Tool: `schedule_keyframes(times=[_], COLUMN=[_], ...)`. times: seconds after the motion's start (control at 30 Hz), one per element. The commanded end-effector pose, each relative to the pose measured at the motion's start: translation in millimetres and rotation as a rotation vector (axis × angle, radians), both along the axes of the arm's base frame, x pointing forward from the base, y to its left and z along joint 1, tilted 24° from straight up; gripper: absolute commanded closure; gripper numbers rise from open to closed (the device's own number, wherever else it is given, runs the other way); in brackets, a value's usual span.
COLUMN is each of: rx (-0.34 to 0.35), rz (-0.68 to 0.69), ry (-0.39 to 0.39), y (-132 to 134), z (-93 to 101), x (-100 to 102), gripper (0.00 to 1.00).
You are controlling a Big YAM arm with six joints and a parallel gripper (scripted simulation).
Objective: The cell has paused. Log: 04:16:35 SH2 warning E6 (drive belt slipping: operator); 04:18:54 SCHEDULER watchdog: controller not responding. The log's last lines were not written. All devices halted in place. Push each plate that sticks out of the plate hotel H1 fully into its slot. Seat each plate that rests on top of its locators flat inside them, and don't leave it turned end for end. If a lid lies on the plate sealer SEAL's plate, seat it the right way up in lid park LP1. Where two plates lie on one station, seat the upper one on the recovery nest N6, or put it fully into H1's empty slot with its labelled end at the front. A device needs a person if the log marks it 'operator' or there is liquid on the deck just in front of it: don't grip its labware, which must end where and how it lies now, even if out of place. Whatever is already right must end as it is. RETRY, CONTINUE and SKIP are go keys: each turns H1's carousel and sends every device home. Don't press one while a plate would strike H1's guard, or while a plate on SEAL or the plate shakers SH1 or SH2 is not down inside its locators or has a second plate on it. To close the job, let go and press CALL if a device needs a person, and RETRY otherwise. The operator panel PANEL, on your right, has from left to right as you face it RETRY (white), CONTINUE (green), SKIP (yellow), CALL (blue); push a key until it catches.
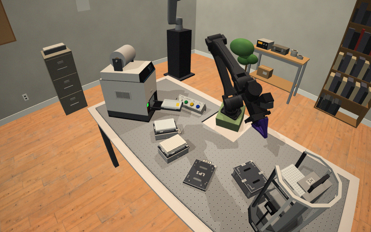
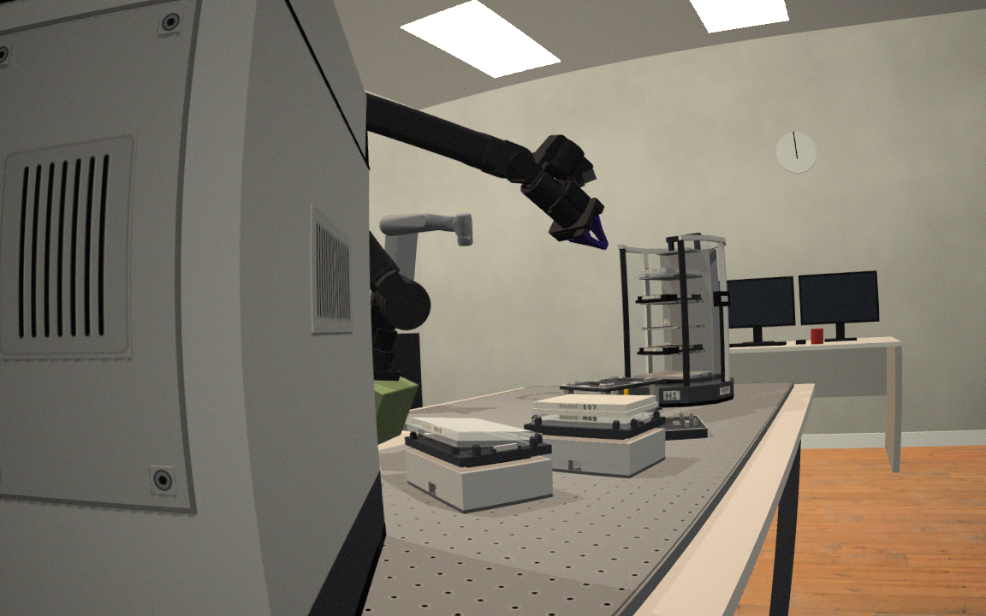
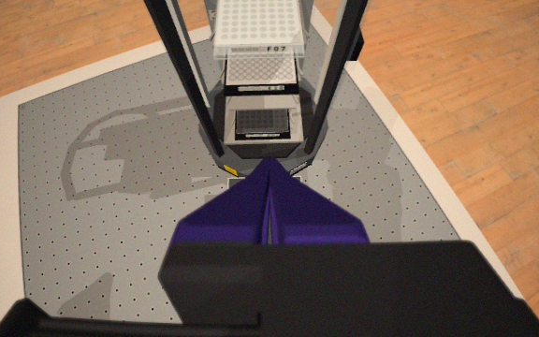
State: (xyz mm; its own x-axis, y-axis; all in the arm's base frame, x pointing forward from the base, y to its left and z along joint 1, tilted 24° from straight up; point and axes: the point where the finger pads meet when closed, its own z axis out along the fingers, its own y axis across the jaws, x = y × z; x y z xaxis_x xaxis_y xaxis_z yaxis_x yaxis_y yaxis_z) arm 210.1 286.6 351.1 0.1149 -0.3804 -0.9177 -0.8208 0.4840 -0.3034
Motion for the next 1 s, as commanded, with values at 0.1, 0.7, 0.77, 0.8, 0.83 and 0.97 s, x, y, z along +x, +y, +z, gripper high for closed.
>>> schedule_keyframes(times=[0.1,0.7,0.77,0.8,0.83,0.97], rx=[-0.021,-0.205,-0.217,-0.23,-0.243,-0.292], rz=[-0.126,-0.441,-0.458,-0.482,-0.504,-0.587], ry=[0.12,0.462,0.487,0.509,0.531,0.623], y=[-14.3,-55.2,-57.3,-60.4,-63.4,-74.1], z=[40.3,42.5,42.5,42.6,42.7,42.7], x=[13.6,41.2,42.5,44.7,46.8,54.1], gripper=[1.0,1.0,1.0,1.0,1.0,1.0])
